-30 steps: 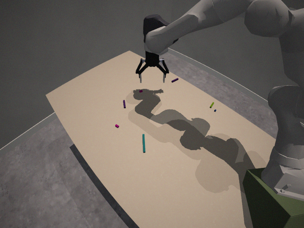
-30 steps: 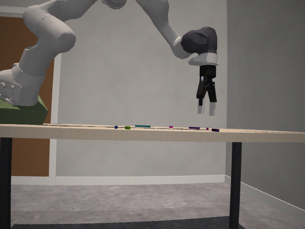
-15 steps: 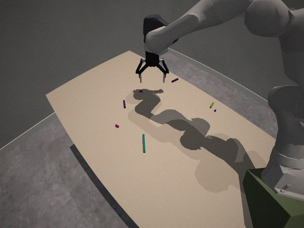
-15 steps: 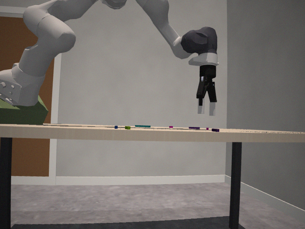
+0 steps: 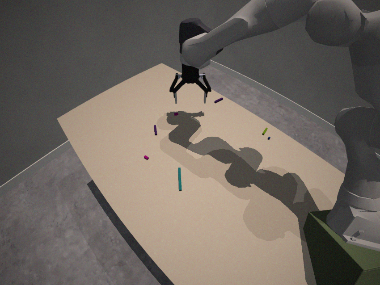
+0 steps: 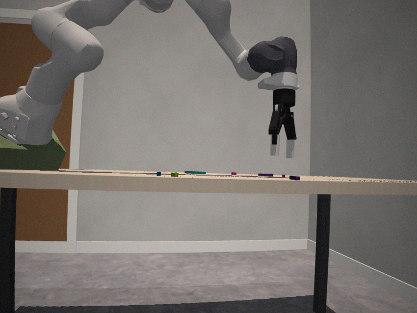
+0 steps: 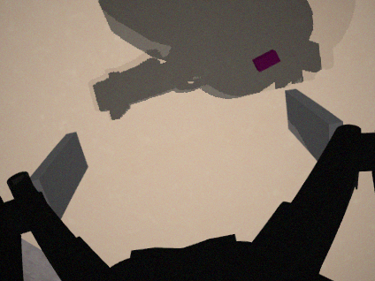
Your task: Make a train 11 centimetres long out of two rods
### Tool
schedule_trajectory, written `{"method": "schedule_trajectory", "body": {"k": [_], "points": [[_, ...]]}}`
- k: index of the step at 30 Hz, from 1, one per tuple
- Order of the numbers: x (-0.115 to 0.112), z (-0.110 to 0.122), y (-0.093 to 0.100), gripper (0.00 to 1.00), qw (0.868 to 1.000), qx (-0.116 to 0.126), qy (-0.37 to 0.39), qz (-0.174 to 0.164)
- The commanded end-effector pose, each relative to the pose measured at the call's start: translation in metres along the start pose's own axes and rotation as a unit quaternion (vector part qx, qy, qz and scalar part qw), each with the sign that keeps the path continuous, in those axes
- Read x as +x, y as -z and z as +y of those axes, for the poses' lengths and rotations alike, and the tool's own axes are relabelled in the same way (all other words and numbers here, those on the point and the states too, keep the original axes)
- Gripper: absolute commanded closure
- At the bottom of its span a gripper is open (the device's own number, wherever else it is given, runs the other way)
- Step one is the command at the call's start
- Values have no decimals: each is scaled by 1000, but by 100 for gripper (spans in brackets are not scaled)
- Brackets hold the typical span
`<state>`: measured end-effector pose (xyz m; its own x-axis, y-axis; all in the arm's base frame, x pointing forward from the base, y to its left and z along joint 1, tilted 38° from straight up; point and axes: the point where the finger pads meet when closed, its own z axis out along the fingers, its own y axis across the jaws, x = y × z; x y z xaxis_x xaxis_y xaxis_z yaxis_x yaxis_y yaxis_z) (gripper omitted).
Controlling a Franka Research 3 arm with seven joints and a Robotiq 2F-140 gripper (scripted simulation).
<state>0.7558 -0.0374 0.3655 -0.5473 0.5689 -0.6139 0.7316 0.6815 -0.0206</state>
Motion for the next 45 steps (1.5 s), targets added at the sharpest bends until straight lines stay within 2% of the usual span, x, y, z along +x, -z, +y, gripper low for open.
{"method": "schedule_trajectory", "body": {"k": [1, 6, 11, 13, 16, 28, 30, 31, 45], "points": [[0, 1, 1, 0, 1000, -1, -1, -1], [0, 2, 1, 0, 1000, -1, 5, -1], [3, 6, 0, 0, 998, -1, 64, -1], [3, 6, 0, 0, 998, -1, 64, -1], [6, 10, 0, 0, 992, -1, 127, -1], [12, 18, 0, 0, 971, -1, 240, -1], [12, 18, 0, 0, 971, -1, 240, -1], [13, 19, 0, 0, 965, -1, 263, -1], [20, 28, 0, 0, 924, -1, 383, -1]]}}
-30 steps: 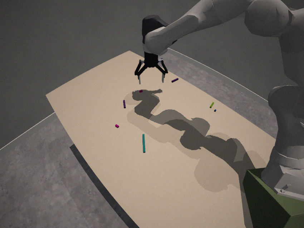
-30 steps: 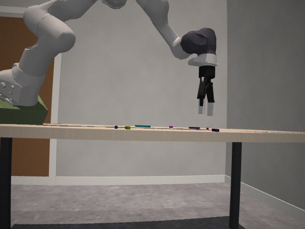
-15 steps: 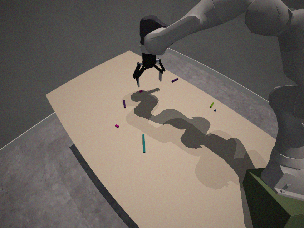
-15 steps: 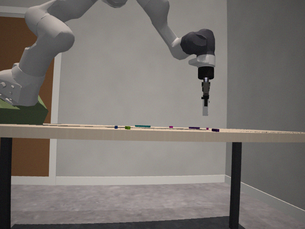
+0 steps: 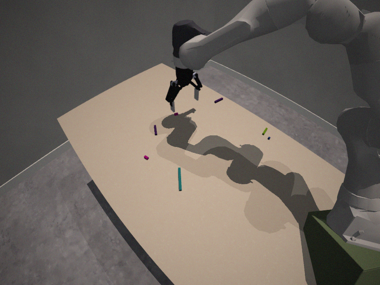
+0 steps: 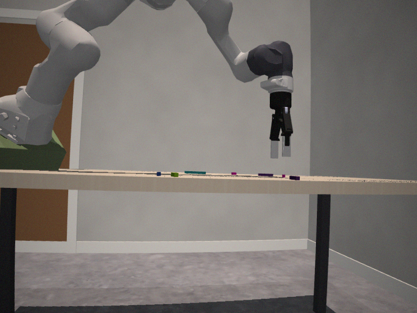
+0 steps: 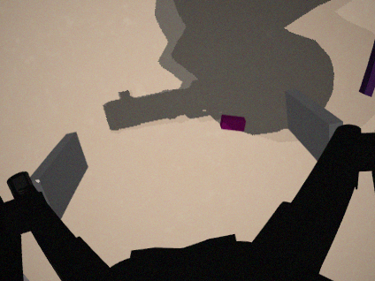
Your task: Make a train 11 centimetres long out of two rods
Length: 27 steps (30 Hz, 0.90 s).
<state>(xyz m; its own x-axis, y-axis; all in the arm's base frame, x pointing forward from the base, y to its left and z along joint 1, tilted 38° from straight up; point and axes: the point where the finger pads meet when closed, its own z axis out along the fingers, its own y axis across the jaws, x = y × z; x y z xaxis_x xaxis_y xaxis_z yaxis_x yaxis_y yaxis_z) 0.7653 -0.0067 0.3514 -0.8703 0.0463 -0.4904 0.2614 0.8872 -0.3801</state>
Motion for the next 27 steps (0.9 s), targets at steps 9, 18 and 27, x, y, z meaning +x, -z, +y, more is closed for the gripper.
{"method": "schedule_trajectory", "body": {"k": [9, 18, 27], "points": [[0, 6, 1, 0, 988, -1, 151, 5], [0, 12, 0, 0, 975, -1, 221, 5], [0, 19, 0, 0, 953, -2, 303, 4]]}}
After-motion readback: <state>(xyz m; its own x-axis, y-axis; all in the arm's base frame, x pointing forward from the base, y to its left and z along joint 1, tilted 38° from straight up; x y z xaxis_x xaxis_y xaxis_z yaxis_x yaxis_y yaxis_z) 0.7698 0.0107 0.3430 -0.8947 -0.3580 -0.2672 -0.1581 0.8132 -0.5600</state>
